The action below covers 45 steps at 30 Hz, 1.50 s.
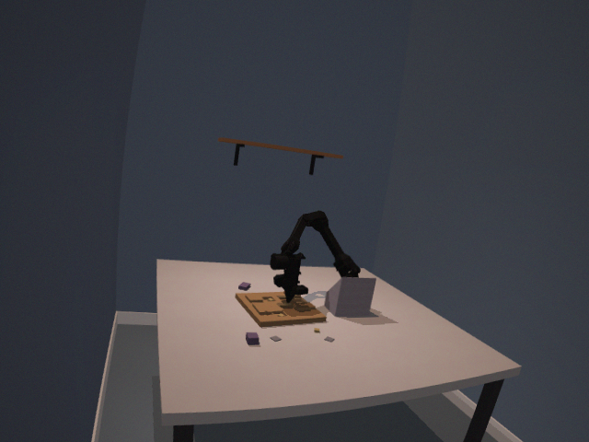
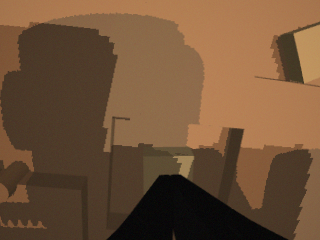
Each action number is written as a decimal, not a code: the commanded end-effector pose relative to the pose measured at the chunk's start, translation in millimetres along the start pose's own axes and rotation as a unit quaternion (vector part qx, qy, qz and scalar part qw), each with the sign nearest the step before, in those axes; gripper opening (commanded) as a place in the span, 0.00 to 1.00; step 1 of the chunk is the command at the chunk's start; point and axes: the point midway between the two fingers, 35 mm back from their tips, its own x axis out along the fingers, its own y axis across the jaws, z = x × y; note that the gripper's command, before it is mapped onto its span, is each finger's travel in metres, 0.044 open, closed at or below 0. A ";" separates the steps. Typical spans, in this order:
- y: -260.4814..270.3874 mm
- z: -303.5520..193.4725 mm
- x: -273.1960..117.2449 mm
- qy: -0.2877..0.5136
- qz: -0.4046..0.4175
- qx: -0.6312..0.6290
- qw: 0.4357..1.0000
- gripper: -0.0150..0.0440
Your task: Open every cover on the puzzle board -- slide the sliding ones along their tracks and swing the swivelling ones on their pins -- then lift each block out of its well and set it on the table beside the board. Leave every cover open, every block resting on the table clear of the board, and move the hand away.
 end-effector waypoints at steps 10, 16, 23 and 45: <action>0.6 2.0 -39.2 -0.002 0.001 0.004 1.000 0.50; 0.3 1.1 -59.4 -0.002 0.001 0.007 1.000 0.50; 0.3 1.5 -52.3 -0.002 0.001 0.007 1.000 0.50; -0.4 0.9 -23.8 -0.002 0.000 0.007 1.000 0.50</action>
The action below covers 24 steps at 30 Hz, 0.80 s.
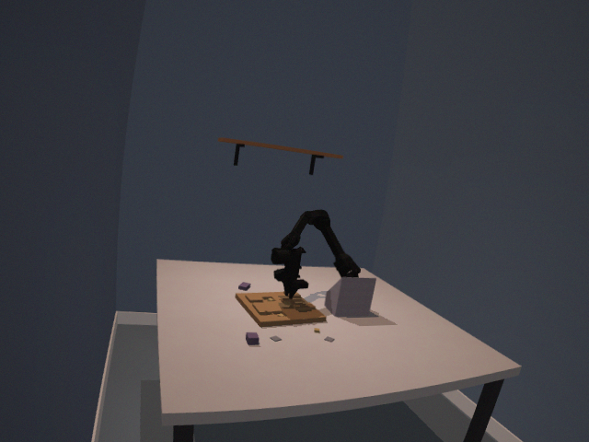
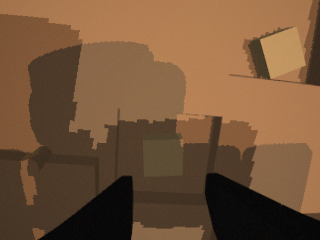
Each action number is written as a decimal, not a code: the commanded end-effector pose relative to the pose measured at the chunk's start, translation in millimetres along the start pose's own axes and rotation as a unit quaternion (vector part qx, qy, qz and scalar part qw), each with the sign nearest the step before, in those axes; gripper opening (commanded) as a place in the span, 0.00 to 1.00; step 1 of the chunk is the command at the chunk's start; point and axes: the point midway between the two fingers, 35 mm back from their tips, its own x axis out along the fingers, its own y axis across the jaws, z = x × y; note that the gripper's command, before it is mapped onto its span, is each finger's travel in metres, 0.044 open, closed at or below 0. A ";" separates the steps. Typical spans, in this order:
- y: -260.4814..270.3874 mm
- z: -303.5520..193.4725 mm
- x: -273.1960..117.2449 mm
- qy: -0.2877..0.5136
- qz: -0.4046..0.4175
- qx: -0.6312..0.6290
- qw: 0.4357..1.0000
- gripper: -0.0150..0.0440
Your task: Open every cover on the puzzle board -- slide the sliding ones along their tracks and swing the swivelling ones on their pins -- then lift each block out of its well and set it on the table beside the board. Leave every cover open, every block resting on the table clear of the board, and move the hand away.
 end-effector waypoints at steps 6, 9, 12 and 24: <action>-0.6 -0.8 1.4 0.001 -0.003 -0.004 1.000 0.50; -0.6 -0.8 1.4 0.001 -0.003 -0.004 1.000 0.50; -0.6 -0.8 1.4 0.001 -0.003 -0.004 1.000 0.50; -0.7 -0.7 5.6 0.001 -0.003 -0.004 1.000 0.50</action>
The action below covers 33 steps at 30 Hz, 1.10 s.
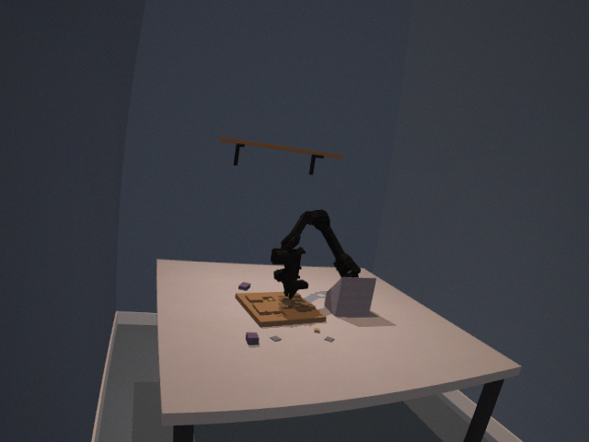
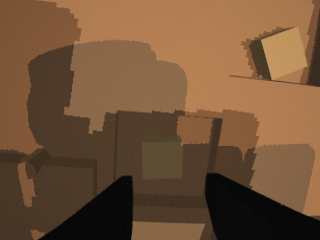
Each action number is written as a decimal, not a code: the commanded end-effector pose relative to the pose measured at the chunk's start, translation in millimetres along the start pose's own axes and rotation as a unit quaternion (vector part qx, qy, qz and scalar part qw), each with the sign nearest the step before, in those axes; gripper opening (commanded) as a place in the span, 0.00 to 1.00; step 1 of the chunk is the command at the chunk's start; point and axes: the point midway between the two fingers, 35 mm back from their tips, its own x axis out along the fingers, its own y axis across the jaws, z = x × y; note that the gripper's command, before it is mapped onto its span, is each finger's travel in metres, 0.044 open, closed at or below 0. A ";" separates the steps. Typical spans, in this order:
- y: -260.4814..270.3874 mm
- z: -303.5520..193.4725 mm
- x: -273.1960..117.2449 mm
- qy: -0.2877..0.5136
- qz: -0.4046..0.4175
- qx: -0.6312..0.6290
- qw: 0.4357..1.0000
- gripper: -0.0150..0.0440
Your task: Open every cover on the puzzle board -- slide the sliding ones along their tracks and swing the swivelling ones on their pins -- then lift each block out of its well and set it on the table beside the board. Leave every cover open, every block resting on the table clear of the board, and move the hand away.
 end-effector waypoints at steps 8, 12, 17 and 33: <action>-0.2 -1.0 11.2 0.001 -0.003 -0.004 1.000 0.50; -0.2 -1.1 15.1 0.001 -0.003 -0.004 1.000 0.50; -0.1 -1.3 19.9 0.001 -0.003 -0.004 1.000 0.50; -0.2 -1.4 26.3 0.001 -0.003 -0.004 1.000 0.50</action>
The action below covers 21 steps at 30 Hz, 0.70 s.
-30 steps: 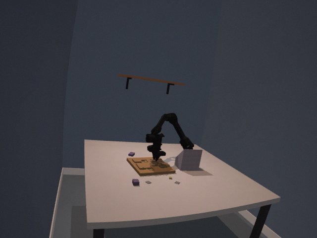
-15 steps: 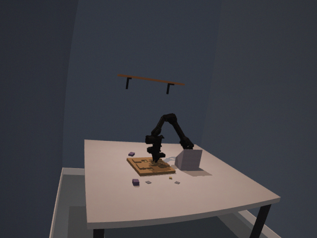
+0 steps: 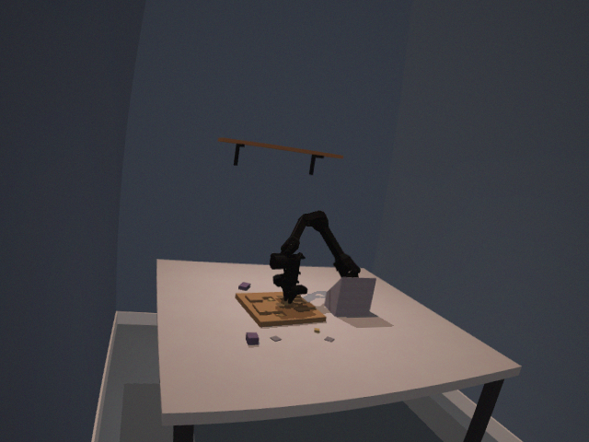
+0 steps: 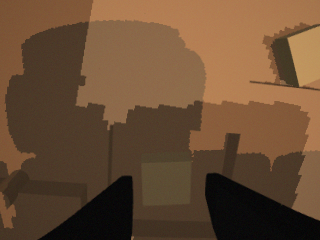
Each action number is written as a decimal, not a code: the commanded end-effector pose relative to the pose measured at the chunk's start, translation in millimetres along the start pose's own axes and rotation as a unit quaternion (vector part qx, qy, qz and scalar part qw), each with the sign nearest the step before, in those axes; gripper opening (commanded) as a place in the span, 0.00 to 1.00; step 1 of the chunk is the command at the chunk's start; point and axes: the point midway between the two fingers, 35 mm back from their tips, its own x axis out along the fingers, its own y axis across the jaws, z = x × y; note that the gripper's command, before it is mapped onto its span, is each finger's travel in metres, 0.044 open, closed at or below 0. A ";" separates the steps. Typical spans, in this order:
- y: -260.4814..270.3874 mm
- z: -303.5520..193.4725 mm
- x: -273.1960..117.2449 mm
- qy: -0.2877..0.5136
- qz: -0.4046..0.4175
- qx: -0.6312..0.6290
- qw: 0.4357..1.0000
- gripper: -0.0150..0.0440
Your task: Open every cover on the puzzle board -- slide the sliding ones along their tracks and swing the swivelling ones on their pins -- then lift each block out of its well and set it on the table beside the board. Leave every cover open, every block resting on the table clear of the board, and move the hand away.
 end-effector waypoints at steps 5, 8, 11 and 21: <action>-0.1 -1.7 8.5 0.002 -0.003 -0.005 1.000 0.50; -0.1 -1.7 9.9 0.002 -0.003 -0.005 1.000 0.50; -0.4 0.2 7.1 0.000 0.000 0.001 1.000 0.49; -0.4 0.2 7.1 0.000 0.000 0.001 1.000 0.39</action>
